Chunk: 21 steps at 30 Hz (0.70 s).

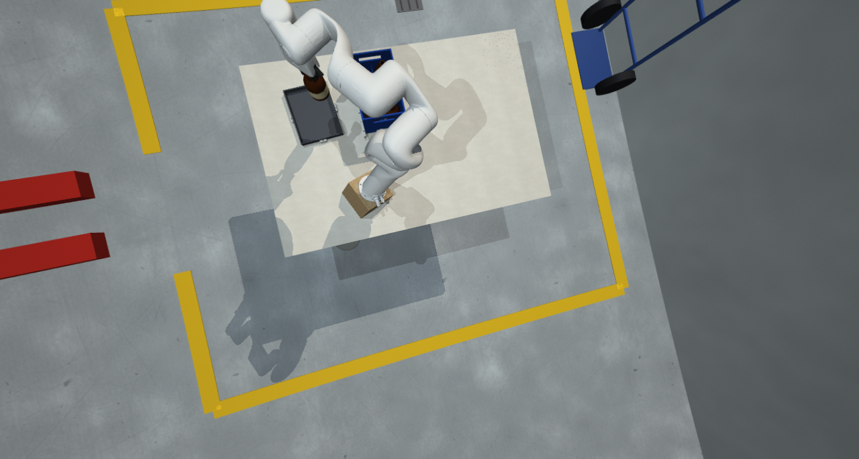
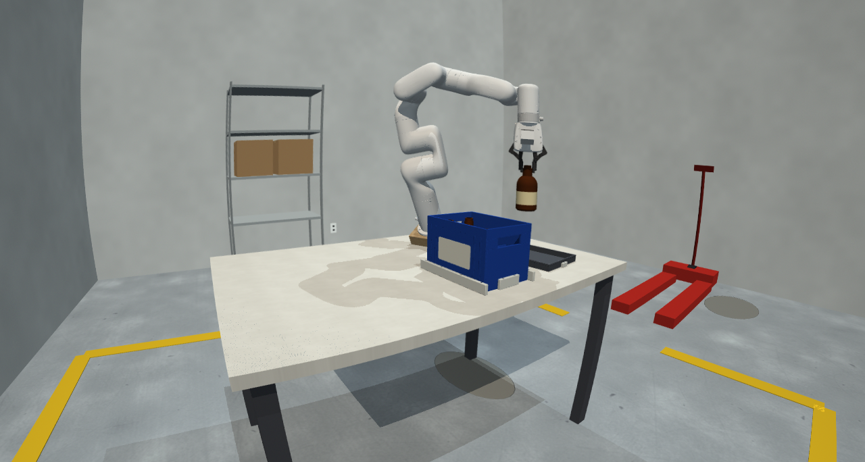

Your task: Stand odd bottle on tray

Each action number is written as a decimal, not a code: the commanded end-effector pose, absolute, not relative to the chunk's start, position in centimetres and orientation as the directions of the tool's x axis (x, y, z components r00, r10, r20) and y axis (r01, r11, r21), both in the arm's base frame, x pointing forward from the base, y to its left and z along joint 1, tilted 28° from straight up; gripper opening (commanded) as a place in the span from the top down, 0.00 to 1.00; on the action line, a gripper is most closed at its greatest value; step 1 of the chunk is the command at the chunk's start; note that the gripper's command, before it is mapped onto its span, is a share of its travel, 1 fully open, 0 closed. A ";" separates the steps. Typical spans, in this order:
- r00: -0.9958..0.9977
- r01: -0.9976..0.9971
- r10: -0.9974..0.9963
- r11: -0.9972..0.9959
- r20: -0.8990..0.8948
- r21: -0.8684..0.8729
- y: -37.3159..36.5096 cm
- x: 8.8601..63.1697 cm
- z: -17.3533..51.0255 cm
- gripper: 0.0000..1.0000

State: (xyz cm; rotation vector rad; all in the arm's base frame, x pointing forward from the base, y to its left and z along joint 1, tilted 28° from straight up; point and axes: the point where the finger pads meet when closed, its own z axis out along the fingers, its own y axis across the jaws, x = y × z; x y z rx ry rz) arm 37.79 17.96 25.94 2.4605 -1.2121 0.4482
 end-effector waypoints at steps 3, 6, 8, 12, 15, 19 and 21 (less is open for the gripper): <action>0.582 -0.804 -0.689 -0.568 0.432 0.176 19.0 38.0 25.6 1.00; 0.582 -0.804 -0.689 -0.568 0.432 0.176 19.4 38.1 25.4 1.00; 0.582 -0.804 -0.689 -0.568 0.432 0.176 19.7 38.1 25.3 1.00; 0.582 -0.804 -0.689 -0.568 0.432 0.176 20.2 38.2 25.0 1.00; 0.582 -0.804 -0.689 -0.568 0.432 0.176 20.3 38.2 24.9 1.00; 0.582 -0.804 -0.689 -0.568 0.432 0.176 20.8 38.3 24.7 1.00; 0.582 -0.804 -0.689 -0.568 0.432 0.176 21.1 38.3 24.6 1.00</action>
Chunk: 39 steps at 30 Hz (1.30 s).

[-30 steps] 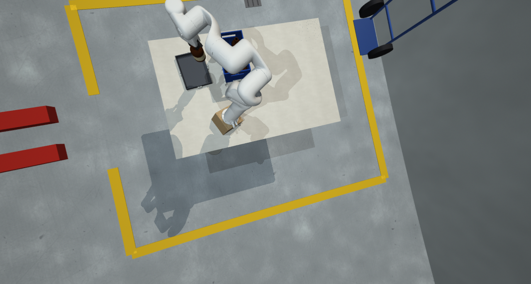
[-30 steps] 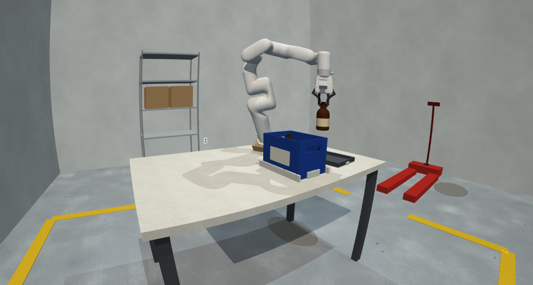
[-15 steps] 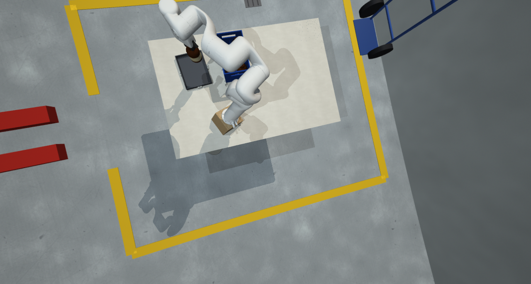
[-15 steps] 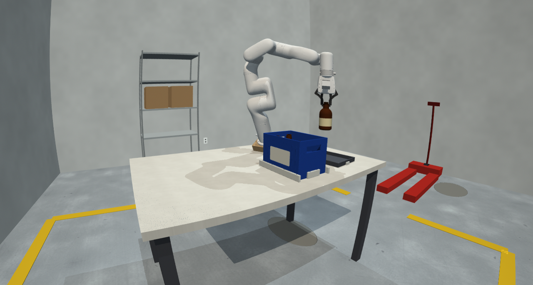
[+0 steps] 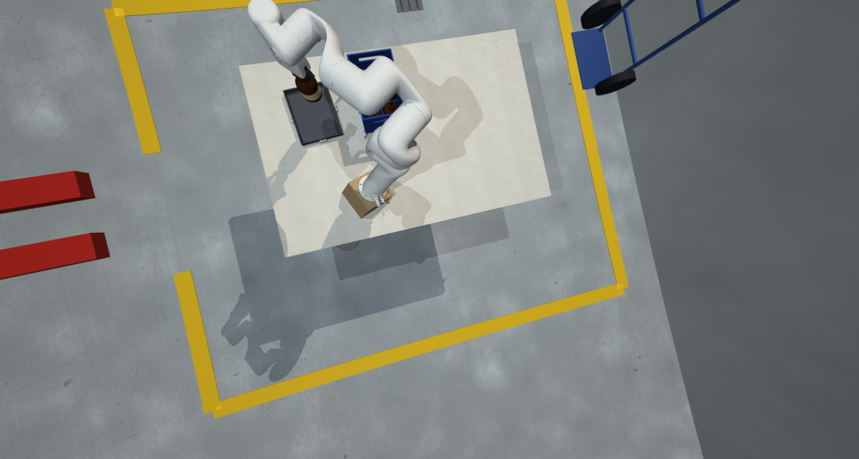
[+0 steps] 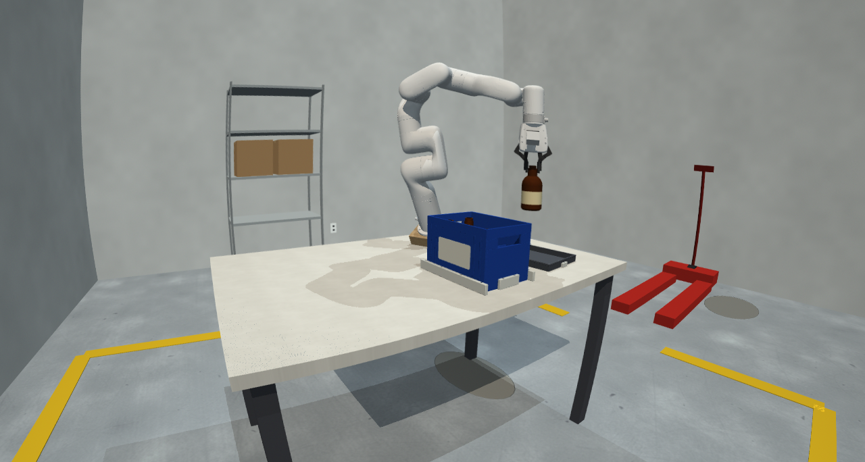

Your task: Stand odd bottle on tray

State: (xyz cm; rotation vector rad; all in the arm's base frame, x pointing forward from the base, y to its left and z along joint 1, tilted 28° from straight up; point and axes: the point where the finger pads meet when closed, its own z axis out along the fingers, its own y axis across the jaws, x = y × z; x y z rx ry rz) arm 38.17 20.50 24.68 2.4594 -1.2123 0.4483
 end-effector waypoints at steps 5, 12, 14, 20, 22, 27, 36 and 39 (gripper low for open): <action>0.582 -0.804 -0.689 -0.568 0.432 0.176 21.7 38.4 24.3 1.00; 0.582 -0.804 -0.689 -0.568 0.432 0.176 22.2 38.5 24.0 1.00; 0.582 -0.804 -0.689 -0.568 0.432 0.176 22.4 38.5 23.9 1.00; 0.582 -0.804 -0.689 -0.568 0.432 0.176 22.9 38.6 23.7 1.00; 0.582 -0.804 -0.689 -0.568 0.432 0.176 23.1 38.6 23.6 1.00; 0.582 -0.804 -0.689 -0.568 0.432 0.176 23.3 38.6 23.5 1.00; 0.582 -0.804 -0.689 -0.568 0.432 0.176 23.8 38.7 23.2 1.00; 0.582 -0.804 -0.689 -0.568 0.432 0.176 24.0 38.7 23.2 1.00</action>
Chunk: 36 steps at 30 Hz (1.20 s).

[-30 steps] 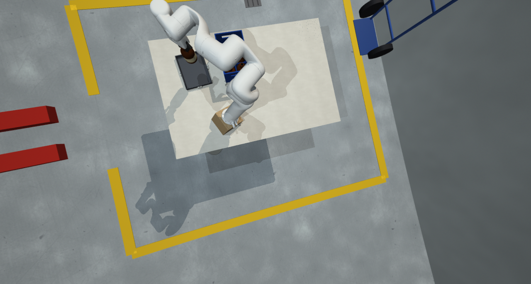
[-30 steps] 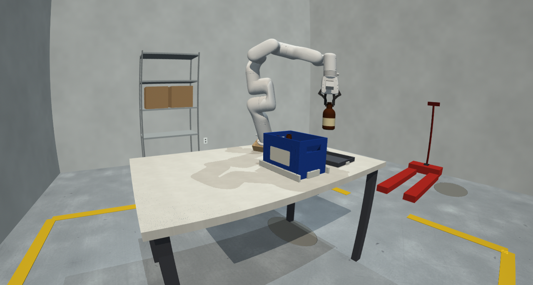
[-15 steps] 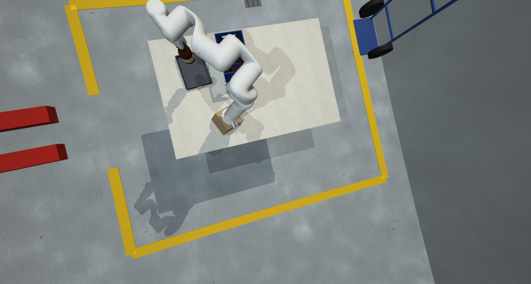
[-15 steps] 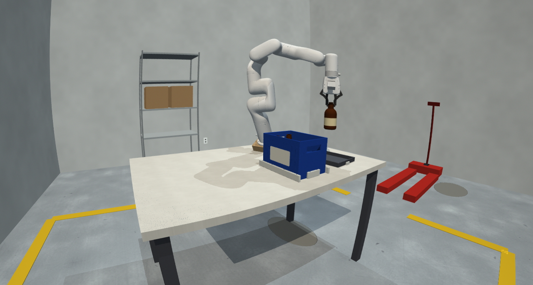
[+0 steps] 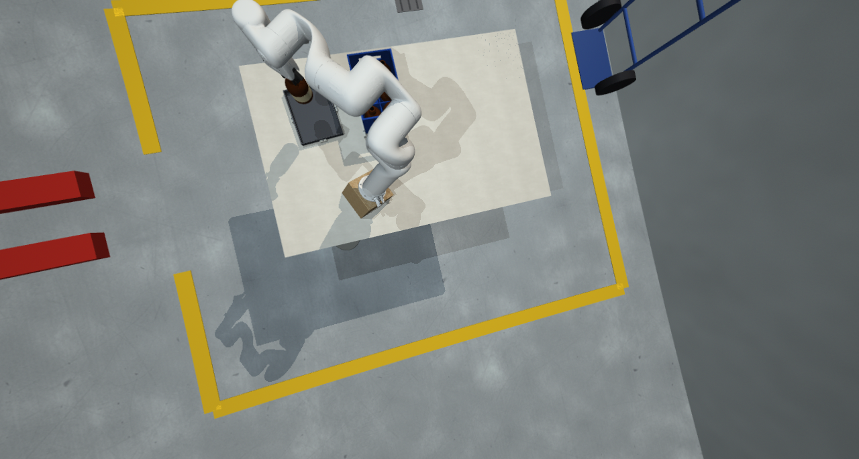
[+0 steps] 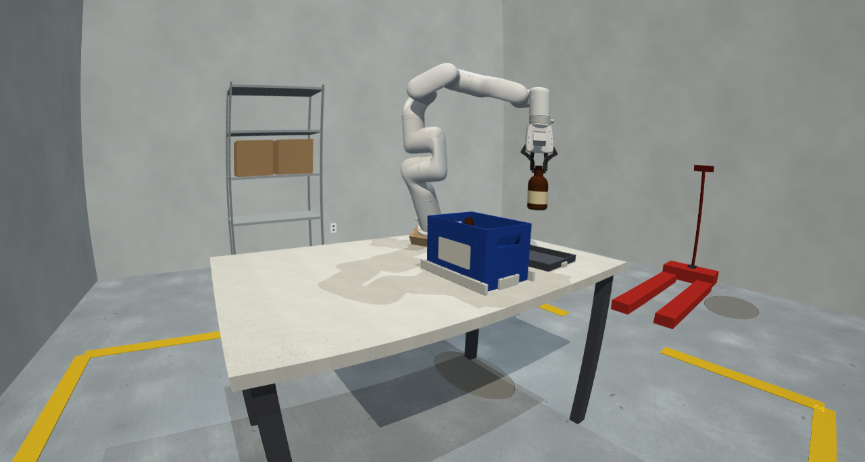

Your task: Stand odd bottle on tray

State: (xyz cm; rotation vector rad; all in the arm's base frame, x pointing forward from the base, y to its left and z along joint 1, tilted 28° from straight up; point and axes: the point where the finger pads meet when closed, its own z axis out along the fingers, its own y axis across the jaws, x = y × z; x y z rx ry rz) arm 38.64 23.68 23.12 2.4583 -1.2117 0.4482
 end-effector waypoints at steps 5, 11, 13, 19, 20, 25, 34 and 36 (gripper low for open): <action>0.582 -0.804 -0.689 -0.568 0.432 0.176 24.1 38.7 23.1 1.00; 0.582 -0.804 -0.689 -0.568 0.432 0.176 24.2 38.8 23.0 1.00; 0.582 -0.804 -0.689 -0.568 0.432 0.176 24.3 38.8 23.0 1.00; 0.582 -0.804 -0.689 -0.568 0.432 0.176 24.3 38.8 23.0 1.00; 0.582 -0.804 -0.689 -0.568 0.432 0.176 24.3 38.8 23.0 1.00; 0.582 -0.804 -0.689 -0.568 0.432 0.176 24.3 38.8 23.0 1.00; 0.582 -0.804 -0.689 -0.568 0.432 0.176 24.3 38.8 23.0 1.00; 0.582 -0.804 -0.689 -0.568 0.432 0.176 24.3 38.8 23.0 1.00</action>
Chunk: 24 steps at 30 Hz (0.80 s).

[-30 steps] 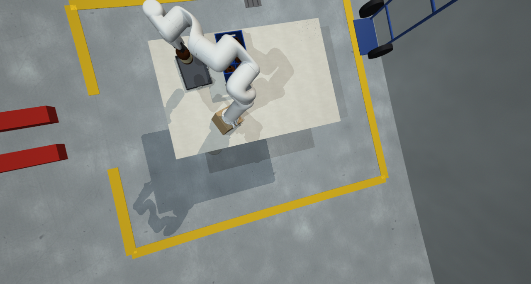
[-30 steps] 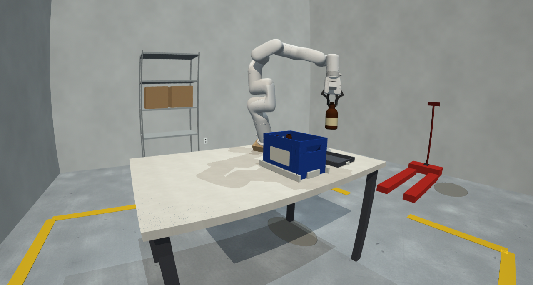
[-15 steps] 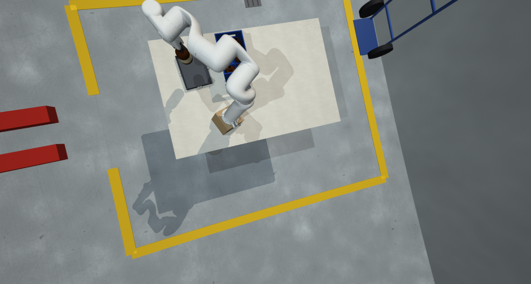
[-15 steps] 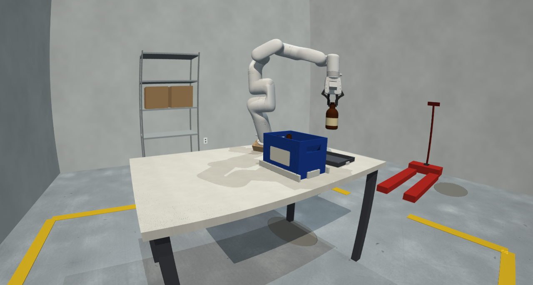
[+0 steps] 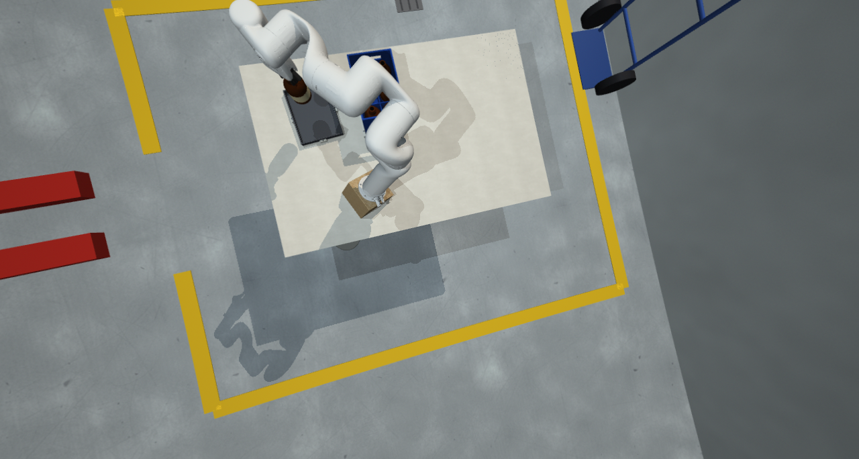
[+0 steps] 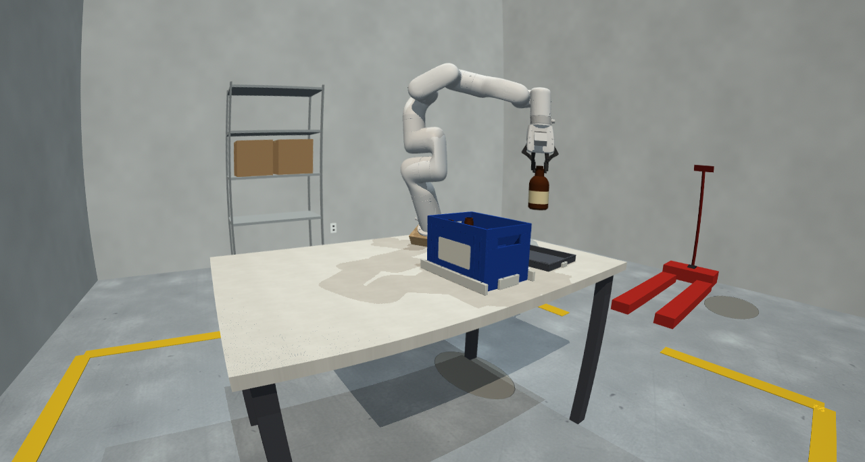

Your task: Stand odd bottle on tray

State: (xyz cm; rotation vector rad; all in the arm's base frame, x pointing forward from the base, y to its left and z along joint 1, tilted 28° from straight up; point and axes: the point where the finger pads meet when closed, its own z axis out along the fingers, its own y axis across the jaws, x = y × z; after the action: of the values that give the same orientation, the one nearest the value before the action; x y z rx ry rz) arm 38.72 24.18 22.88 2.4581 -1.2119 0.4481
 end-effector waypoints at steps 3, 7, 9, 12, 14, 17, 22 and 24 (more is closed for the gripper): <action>0.582 -0.804 -0.689 -0.568 0.432 0.176 24.3 38.8 23.0 1.00; 0.582 -0.804 -0.689 -0.568 0.432 0.176 24.3 38.8 23.0 1.00; 0.582 -0.804 -0.689 -0.568 0.432 0.176 24.3 38.8 23.0 1.00; 0.582 -0.804 -0.689 -0.568 0.432 0.176 24.3 38.8 22.9 1.00; 0.582 -0.804 -0.689 -0.568 0.432 0.176 24.2 38.8 22.8 1.00; 0.582 -0.804 -0.689 -0.568 0.432 0.176 24.1 38.8 22.7 1.00; 0.582 -0.804 -0.689 -0.568 0.432 0.176 24.0 38.8 22.4 1.00; 0.582 -0.804 -0.689 -0.568 0.432 0.176 23.9 38.9 22.2 1.00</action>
State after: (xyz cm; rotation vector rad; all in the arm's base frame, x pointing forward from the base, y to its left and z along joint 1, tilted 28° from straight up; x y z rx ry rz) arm 38.79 23.95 22.41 2.4583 -1.2118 0.4483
